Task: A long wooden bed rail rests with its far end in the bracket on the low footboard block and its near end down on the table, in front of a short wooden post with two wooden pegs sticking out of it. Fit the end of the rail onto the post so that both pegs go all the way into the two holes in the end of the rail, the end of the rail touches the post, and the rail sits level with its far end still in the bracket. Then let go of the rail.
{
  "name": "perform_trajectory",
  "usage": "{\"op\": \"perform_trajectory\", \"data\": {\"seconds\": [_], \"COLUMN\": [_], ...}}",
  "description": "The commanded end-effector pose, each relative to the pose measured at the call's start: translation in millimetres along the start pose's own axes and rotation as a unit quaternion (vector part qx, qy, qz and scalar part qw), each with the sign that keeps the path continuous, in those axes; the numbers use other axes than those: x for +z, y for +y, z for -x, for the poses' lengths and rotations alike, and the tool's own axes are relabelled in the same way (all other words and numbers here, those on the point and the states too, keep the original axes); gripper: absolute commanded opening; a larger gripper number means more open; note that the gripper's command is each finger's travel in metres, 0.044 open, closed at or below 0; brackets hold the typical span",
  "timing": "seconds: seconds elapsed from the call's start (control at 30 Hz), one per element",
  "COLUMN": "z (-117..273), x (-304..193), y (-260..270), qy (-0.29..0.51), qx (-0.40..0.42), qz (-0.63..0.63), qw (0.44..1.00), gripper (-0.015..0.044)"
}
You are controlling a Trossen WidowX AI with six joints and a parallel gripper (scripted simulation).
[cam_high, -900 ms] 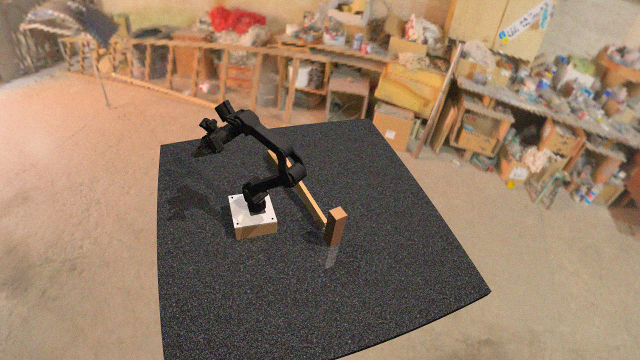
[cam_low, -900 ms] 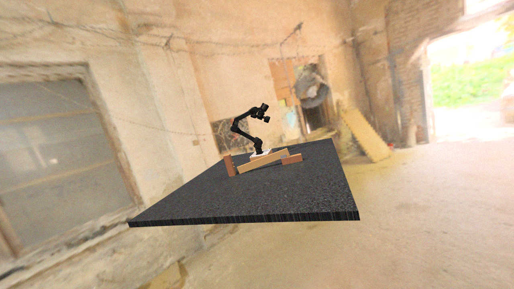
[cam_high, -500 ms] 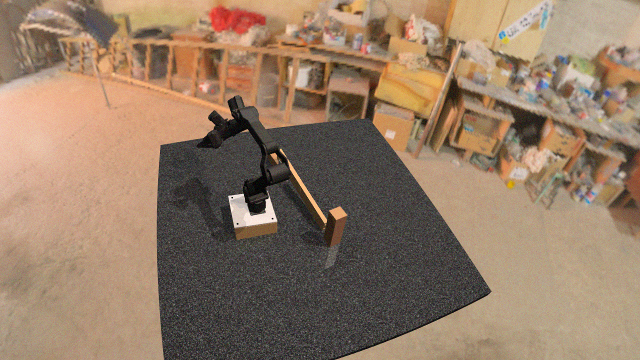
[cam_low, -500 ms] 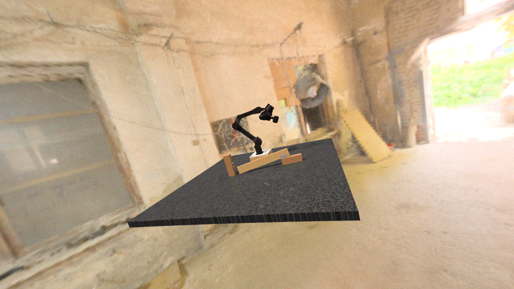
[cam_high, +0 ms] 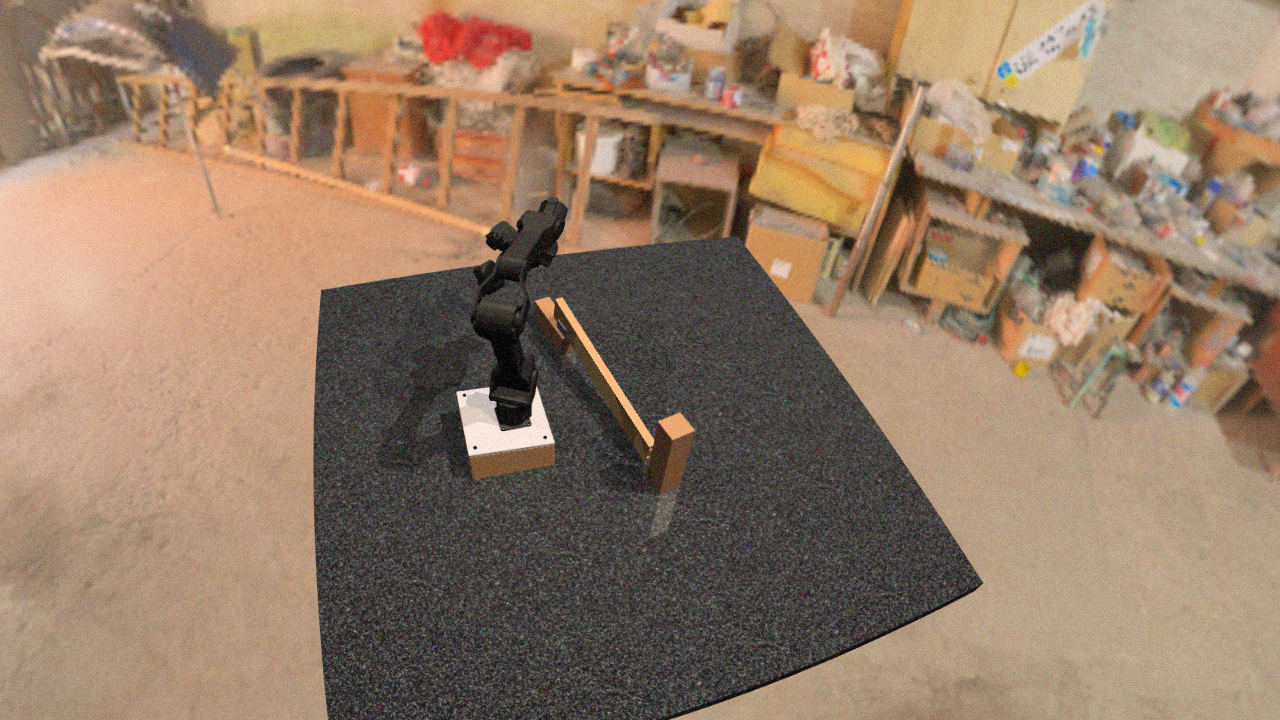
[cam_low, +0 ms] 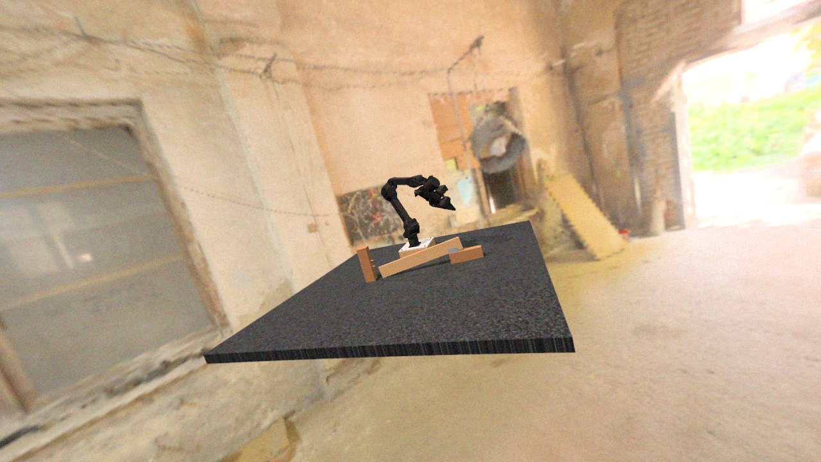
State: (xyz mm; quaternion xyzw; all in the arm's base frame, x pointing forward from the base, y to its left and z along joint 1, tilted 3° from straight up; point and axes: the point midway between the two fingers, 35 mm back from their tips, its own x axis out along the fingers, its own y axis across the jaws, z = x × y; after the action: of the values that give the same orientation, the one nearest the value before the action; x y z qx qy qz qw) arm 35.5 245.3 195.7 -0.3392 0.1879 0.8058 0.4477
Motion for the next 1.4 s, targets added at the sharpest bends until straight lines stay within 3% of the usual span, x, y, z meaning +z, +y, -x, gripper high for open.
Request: {"op": "perform_trajectory", "data": {"seconds": [0.0, 0.4, 0.6, 0.8, 1.37], "z": [8.0, 80.2, 125.0, 161.9, 158.8], "x": [-28.3, -184.4, -270.5, -344.6, -371.0], "y": [-29.5, -98.4, -81.3, -30.3, -16.3], "qy": [0.033, 0.219, 0.310, 0.376, 0.386], "qx": [-0.047, -0.165, -0.161, -0.118, -0.104], "qz": [-0.018, -0.065, -0.108, -0.160, -0.173], "qw": [0.998, 0.960, 0.931, 0.905, 0.900], "gripper": [0.0440, 0.0440, 0.0440, 0.0440, 0.0440]}}
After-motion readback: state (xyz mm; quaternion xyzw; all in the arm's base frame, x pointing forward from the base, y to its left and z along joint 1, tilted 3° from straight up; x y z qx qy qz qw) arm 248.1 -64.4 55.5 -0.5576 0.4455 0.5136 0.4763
